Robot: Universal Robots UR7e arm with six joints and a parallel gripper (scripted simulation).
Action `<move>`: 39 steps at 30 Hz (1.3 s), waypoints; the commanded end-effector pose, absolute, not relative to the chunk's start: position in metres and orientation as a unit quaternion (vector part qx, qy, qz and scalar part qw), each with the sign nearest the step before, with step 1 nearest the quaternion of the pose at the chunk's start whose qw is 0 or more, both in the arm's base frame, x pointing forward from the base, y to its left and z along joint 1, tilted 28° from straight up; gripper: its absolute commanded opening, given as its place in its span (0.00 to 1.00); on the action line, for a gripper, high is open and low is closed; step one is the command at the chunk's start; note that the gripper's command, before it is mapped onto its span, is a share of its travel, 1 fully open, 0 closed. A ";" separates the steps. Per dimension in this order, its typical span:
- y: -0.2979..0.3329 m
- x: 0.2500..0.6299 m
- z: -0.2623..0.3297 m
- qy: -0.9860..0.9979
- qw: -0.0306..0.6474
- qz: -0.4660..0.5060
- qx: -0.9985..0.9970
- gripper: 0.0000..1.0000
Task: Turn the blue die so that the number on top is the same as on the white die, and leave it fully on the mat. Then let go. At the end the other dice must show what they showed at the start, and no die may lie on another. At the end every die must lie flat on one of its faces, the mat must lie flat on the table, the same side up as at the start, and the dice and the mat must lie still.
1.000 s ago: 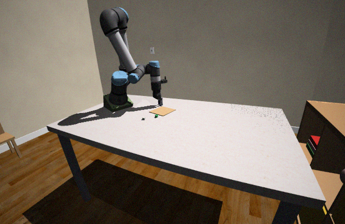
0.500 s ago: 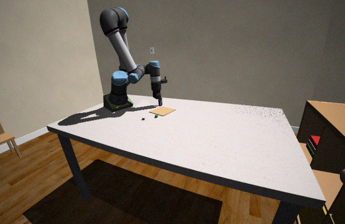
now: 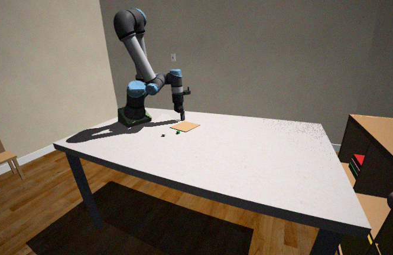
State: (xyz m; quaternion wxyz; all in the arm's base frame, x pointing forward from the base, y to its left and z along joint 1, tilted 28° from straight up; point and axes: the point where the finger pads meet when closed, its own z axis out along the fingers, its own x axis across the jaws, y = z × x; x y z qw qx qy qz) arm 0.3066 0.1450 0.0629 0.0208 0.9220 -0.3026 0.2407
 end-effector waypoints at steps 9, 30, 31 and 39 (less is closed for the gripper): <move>0.145 0.305 0.062 -0.303 0.022 0.239 0.922 0.34; 0.151 0.290 0.094 -0.303 0.022 0.239 0.922 0.34; 0.152 0.288 0.097 -0.303 0.022 0.239 0.922 0.34; 0.156 0.279 0.117 -0.303 0.022 0.239 0.922 0.34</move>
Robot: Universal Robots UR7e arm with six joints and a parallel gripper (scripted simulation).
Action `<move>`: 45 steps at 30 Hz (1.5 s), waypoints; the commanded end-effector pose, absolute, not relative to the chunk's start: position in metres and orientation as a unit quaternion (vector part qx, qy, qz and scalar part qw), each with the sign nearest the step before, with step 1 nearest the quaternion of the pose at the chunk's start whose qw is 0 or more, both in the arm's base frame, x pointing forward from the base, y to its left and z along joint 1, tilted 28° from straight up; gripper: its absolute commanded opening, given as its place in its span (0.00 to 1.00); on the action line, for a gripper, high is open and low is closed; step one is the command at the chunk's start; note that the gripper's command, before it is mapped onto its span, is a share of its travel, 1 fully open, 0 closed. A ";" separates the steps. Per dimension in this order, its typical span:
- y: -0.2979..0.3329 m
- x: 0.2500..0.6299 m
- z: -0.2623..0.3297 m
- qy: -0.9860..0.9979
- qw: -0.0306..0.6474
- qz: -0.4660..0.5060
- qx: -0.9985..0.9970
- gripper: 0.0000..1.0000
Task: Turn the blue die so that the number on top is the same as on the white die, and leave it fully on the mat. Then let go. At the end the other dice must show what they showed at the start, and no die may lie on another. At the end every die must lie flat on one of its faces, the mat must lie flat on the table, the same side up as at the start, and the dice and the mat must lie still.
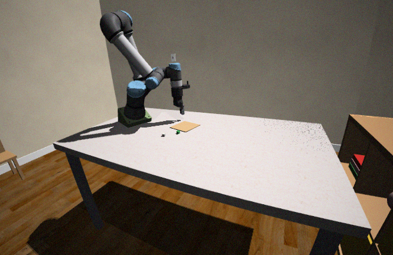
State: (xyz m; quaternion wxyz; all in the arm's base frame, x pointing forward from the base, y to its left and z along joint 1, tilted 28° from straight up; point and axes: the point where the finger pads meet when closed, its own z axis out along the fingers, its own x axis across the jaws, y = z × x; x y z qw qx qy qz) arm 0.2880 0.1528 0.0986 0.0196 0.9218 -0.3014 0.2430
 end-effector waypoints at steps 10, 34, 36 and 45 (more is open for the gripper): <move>0.161 0.267 0.141 -0.303 0.022 0.239 0.922 0.34; 0.163 0.263 0.150 -0.303 0.022 0.239 0.922 0.34; 0.163 0.263 0.150 -0.305 0.021 0.239 0.922 0.34; 0.162 0.265 0.151 -0.322 0.017 0.239 0.916 0.34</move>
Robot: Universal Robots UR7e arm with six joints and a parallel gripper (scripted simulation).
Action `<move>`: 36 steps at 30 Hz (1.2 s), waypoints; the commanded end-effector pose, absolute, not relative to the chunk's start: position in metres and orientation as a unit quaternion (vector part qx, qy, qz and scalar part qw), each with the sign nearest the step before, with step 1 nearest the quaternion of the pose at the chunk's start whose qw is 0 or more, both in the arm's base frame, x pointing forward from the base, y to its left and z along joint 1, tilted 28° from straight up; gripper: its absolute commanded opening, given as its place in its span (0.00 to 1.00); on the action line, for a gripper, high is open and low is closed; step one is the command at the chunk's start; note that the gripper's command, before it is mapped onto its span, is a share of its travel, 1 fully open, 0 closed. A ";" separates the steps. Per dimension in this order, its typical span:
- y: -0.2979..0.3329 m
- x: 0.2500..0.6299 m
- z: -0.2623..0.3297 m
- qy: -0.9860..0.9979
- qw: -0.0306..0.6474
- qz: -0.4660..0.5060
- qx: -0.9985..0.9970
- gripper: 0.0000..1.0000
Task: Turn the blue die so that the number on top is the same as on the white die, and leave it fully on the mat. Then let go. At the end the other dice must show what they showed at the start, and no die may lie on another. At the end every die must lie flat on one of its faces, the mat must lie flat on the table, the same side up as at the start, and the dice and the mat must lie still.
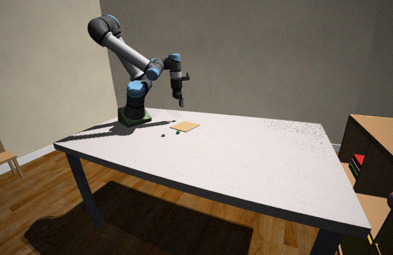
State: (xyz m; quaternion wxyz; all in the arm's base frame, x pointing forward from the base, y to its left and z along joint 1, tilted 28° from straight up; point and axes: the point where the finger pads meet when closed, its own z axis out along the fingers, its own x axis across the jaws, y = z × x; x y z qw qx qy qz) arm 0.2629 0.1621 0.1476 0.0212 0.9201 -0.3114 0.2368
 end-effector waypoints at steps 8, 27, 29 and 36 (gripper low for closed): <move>0.159 0.270 0.154 -0.373 0.003 0.239 0.896 0.34; 0.144 0.290 0.166 -0.560 -0.048 0.233 0.794 0.34; 0.143 0.292 0.167 -0.578 -0.054 0.231 0.781 0.34; 0.138 0.297 0.170 -0.628 -0.069 0.227 0.741 0.34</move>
